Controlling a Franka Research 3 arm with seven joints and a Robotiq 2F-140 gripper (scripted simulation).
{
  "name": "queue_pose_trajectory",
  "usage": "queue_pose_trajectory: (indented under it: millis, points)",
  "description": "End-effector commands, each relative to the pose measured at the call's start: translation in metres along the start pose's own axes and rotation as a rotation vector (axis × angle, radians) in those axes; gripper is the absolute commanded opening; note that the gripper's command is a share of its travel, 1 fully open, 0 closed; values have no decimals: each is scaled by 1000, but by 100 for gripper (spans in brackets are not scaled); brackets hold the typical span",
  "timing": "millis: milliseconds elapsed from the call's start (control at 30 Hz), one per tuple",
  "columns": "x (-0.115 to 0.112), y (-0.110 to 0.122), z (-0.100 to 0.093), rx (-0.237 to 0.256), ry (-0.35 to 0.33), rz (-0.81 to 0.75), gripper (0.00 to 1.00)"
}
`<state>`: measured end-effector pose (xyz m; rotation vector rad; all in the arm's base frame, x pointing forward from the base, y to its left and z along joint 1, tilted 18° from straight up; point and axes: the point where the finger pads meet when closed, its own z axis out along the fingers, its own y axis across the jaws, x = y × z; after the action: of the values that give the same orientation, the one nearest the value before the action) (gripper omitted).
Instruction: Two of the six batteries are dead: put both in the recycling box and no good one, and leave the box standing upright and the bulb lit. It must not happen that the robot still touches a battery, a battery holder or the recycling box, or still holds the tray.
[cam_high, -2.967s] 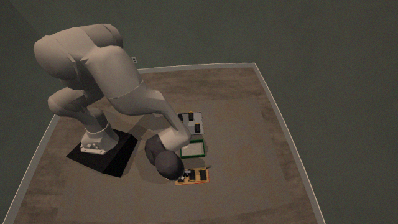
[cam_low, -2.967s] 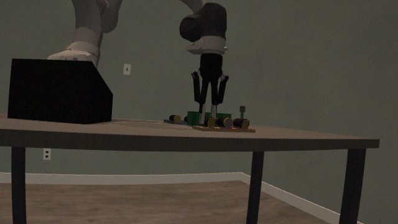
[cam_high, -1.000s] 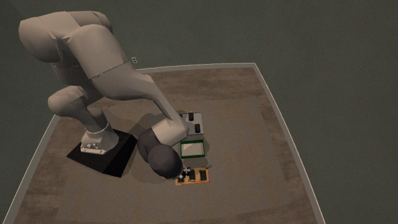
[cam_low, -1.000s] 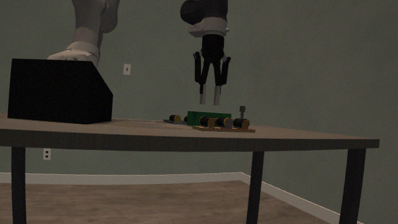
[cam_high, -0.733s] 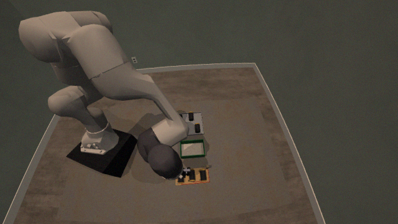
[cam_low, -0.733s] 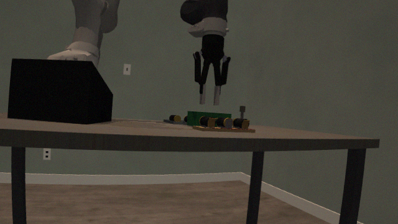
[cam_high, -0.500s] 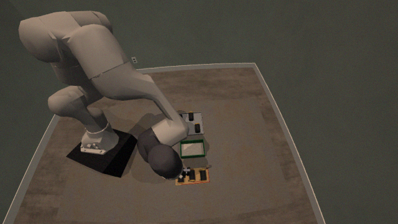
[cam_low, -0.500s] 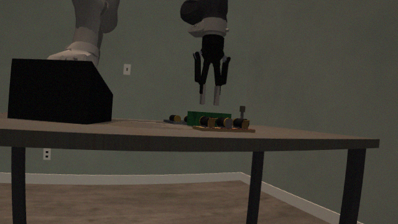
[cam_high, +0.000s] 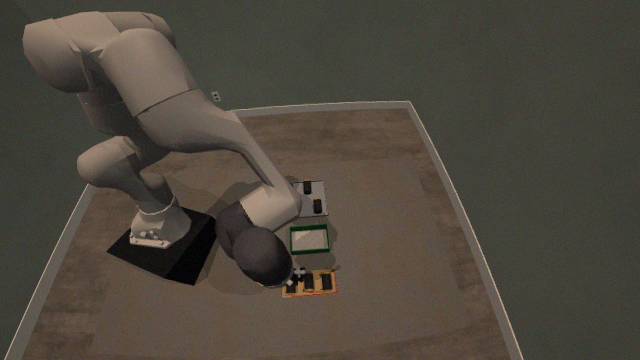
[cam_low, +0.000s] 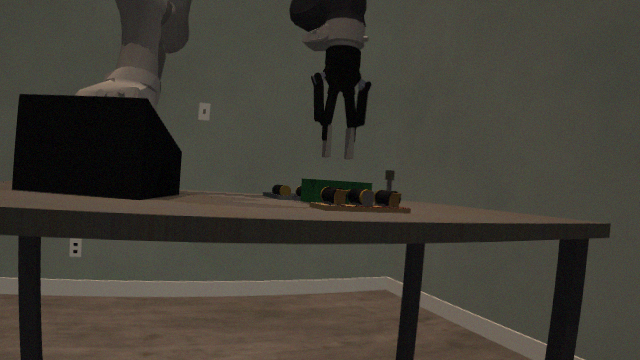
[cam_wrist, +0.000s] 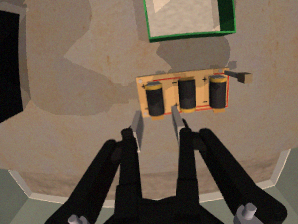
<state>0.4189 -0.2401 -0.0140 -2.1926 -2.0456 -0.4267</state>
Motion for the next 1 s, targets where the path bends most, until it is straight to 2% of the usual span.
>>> queue_pose_trajectory:
  millis: [0,300,500,633,767,833,967]
  points:
    - [2,-1,-21,5,7,11,29]
    - [3,-1,-21,5,7,11,29]
    - [20,3,-22,5,7,11,29]
    - [47,9,-22,5,7,11,29]
    - [88,18,-22,5,7,11,29]
    - [88,18,-22,5,7,11,29]
    - [146,31,-22,5,7,11,29]
